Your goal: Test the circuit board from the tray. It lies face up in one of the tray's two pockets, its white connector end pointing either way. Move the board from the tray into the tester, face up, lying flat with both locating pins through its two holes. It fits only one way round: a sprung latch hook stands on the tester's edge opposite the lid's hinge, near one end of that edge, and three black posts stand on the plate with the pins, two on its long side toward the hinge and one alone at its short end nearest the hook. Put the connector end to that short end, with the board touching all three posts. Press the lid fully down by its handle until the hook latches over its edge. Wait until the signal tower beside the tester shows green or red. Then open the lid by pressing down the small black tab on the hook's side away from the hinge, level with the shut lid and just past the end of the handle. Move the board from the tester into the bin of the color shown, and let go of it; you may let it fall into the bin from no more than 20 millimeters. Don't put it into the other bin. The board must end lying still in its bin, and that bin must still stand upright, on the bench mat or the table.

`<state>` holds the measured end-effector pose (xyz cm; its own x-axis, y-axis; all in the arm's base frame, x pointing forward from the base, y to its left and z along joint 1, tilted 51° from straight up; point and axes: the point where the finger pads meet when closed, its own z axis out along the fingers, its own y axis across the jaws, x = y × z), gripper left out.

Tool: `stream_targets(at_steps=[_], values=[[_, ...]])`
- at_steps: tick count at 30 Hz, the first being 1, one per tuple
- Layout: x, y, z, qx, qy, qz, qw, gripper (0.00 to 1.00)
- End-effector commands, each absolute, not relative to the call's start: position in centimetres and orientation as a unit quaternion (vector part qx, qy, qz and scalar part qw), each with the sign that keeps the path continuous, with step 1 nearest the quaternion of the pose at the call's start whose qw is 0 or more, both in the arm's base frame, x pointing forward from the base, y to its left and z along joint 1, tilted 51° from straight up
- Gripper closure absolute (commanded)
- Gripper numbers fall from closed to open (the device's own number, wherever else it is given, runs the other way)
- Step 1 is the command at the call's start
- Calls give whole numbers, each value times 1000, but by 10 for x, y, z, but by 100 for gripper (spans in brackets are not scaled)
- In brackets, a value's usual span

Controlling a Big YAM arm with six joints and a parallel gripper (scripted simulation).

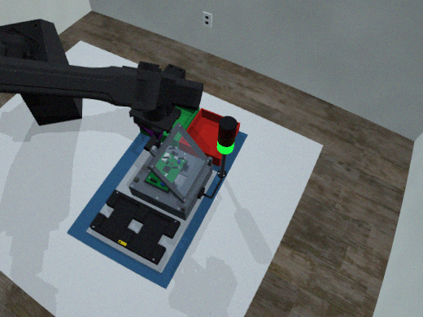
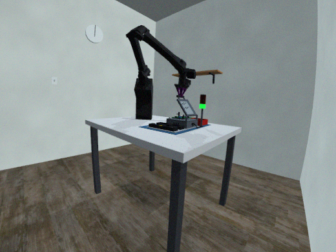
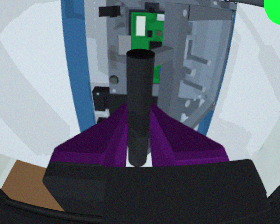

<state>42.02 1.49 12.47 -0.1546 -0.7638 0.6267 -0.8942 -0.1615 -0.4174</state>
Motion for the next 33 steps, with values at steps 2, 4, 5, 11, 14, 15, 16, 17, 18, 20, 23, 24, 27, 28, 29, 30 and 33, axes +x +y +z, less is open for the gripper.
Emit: stream_targets(at_steps=[2,4,5,11,14,15,16,17,18,20,23,24,27,28,29,30,33], values=[[457,49,181,638,-631,441,18,100],[457,49,181,638,-631,441,18,100],[457,49,181,638,-631,441,18,100],[457,49,181,638,-631,441,18,100],[457,49,181,638,-631,441,18,100],[457,49,181,638,-631,441,18,100],[457,49,181,638,-631,441,18,100],[457,49,181,638,-631,441,18,100],[457,49,181,638,-631,441,18,100],[457,49,181,638,-631,441,18,100],[457,49,181,638,-631,441,18,100],[457,49,181,638,-631,441,18,100],[457,49,181,638,-631,441,18,100],[457,49,181,638,-631,441,18,100],[457,49,181,638,-631,441,18,100],[457,49,181,638,-631,441,18,100],[458,50,175,644,-628,436,30,100]])
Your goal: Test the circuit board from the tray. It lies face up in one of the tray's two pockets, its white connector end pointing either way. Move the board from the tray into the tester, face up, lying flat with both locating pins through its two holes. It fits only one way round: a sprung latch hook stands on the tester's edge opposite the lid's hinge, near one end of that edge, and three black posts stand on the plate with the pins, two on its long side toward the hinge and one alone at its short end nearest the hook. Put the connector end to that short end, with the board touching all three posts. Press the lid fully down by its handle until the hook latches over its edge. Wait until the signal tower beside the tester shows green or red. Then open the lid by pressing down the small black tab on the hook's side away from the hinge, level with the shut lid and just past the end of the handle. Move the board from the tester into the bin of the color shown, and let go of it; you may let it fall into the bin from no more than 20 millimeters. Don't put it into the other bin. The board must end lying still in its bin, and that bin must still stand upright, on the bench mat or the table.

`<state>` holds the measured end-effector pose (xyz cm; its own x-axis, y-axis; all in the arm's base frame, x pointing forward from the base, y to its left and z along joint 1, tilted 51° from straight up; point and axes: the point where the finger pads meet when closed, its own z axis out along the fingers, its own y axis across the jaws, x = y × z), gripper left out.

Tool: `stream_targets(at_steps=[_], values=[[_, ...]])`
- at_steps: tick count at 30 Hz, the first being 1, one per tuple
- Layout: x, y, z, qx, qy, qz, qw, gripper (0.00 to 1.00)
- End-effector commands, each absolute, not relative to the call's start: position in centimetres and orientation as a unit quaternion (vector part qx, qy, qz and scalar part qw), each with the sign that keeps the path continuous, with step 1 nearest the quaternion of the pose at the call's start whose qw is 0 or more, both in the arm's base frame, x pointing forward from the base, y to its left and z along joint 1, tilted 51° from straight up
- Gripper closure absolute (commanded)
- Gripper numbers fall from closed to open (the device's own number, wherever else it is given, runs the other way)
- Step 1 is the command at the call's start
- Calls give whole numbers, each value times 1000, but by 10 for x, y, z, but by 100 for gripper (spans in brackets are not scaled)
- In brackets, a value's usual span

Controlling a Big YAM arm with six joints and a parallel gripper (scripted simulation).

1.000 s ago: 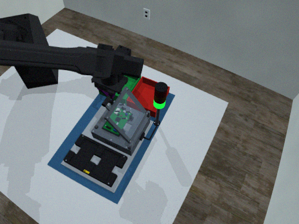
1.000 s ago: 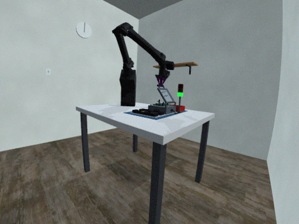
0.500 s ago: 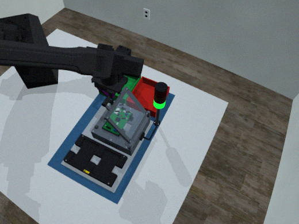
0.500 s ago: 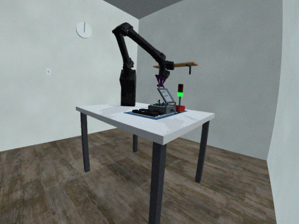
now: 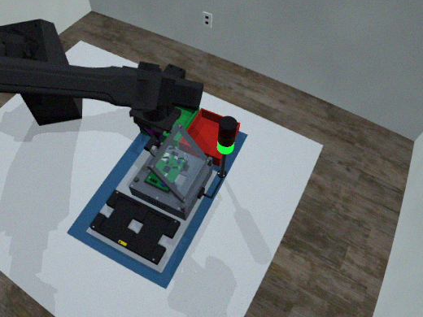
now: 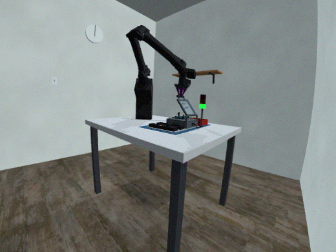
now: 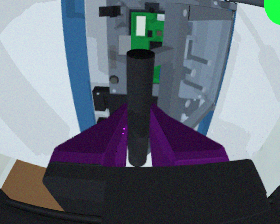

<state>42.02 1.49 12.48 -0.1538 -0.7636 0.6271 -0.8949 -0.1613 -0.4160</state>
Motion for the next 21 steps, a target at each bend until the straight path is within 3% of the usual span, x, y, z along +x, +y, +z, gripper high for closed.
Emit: stream_targets(at_steps=[1,21], values=[[460,50,177,641,-629,439,24,100],[459,50,181,639,-630,441,20,100]])
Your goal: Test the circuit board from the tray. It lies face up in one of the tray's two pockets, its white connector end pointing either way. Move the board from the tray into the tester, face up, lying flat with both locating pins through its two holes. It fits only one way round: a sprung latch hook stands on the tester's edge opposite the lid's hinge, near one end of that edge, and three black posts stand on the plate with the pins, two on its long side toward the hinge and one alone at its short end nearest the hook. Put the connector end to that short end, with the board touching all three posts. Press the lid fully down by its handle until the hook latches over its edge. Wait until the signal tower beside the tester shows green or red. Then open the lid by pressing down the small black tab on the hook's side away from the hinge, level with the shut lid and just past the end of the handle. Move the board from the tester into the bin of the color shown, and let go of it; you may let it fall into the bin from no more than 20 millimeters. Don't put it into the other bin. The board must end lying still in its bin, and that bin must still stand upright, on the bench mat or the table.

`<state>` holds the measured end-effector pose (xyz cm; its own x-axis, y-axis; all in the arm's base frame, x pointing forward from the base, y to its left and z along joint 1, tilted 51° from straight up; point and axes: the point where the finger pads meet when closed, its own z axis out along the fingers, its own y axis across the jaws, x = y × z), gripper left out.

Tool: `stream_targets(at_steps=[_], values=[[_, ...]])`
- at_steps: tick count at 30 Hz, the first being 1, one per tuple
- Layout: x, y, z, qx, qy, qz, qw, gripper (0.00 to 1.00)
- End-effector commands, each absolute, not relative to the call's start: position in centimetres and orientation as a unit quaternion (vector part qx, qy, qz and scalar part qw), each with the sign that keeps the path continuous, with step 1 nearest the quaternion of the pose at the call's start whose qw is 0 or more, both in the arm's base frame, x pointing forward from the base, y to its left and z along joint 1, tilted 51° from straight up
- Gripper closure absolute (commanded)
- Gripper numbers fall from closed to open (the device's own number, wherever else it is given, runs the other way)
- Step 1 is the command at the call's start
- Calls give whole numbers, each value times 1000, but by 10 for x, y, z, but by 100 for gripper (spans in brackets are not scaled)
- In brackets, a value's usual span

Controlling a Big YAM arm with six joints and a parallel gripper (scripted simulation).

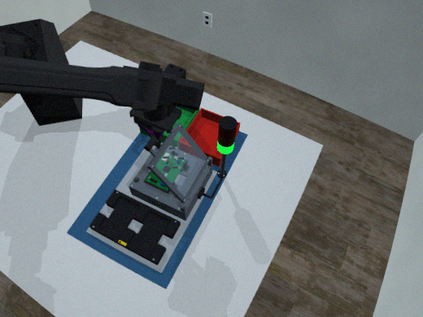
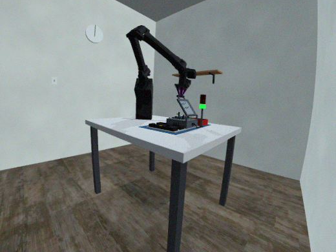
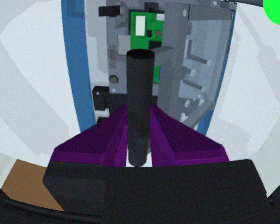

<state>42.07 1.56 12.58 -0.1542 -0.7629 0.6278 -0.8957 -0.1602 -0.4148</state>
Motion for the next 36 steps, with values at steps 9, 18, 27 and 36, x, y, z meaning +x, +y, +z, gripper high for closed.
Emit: stream_targets(at_steps=[9,18,27,36], values=[[459,50,181,639,-630,441,20,100],[462,52,178,641,-629,438,25,100],[461,52,182,639,-630,440,21,100],[461,52,182,639,-630,440,21,100]])
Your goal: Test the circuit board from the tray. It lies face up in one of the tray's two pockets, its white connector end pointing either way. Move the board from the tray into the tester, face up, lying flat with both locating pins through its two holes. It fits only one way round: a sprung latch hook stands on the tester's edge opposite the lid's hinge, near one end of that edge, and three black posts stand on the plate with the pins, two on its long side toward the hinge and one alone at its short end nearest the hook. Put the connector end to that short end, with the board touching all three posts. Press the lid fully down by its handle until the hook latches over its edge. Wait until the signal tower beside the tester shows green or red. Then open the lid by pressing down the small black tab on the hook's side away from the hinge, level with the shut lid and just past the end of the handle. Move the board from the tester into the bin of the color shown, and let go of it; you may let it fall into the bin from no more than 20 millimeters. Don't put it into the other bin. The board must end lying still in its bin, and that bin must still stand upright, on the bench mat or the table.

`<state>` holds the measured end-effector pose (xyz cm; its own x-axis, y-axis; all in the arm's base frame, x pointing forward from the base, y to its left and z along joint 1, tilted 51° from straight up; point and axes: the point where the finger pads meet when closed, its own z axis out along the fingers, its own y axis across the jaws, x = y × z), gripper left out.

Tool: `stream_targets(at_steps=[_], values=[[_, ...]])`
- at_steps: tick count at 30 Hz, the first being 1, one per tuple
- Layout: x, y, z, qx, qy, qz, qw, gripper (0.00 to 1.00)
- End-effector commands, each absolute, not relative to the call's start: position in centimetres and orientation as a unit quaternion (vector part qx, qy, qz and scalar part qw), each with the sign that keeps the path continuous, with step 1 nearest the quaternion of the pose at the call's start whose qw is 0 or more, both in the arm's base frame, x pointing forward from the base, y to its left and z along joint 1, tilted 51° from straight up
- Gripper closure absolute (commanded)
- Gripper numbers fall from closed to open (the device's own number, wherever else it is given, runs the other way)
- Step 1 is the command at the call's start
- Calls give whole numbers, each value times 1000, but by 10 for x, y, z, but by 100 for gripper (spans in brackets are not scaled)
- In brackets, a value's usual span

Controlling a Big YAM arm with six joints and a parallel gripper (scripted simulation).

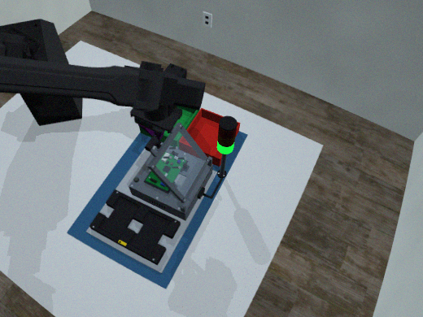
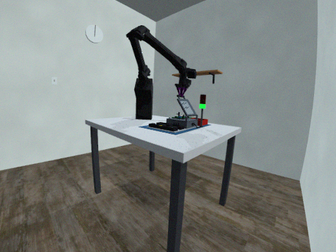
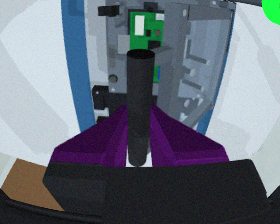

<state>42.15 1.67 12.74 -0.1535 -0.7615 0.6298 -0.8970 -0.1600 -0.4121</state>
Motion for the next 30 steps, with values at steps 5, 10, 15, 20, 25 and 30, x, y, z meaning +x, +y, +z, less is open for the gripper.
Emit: stream_targets(at_steps=[5,10,15,20,25,30], values=[[461,52,182,639,-630,440,21,100],[461,52,182,639,-630,440,21,100],[461,52,182,639,-630,440,21,100],[461,52,182,639,-630,440,21,100],[464,53,183,640,-630,439,23,100],[464,53,183,640,-630,439,23,100]])
